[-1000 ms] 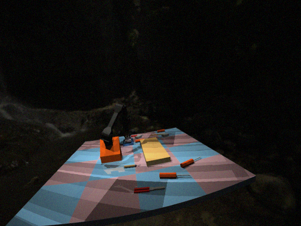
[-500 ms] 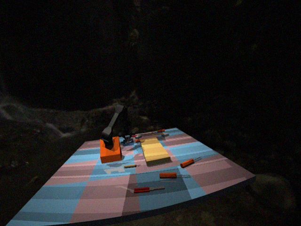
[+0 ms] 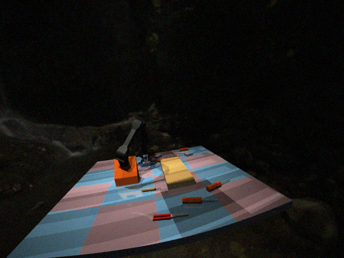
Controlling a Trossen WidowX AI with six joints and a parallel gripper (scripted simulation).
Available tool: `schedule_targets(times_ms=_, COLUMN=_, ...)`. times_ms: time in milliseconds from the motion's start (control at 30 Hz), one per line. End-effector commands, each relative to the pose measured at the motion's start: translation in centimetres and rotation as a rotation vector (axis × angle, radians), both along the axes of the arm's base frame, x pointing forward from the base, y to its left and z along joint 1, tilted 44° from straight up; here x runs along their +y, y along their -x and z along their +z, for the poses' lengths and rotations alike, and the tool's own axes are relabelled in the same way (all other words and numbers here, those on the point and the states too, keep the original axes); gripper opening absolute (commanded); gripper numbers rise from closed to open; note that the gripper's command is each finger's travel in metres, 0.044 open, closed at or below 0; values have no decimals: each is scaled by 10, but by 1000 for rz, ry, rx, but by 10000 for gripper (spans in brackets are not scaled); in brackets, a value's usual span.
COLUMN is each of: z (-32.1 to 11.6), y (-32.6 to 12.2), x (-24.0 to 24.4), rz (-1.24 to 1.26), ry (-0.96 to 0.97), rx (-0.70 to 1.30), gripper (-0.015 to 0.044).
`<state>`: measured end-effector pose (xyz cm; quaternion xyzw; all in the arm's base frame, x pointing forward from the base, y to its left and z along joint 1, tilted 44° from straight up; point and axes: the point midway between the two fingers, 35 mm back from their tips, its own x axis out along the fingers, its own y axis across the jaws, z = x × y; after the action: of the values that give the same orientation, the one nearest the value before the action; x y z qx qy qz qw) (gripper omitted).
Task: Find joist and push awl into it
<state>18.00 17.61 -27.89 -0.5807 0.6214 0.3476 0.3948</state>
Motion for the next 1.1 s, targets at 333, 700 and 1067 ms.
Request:
schedule_targets(times_ms=333, z=68, y=-3, x=64, rz=0, ry=-4, rx=2, gripper=440)
schedule_targets(times_ms=700, z=133, y=-85, x=13, rz=-654, ry=-96, rx=-319, gripper=440)
schedule_targets(times_ms=1067, z=232, y=-145, x=-107, rz=-1611, ry=-179, rx=-766, gripper=440)
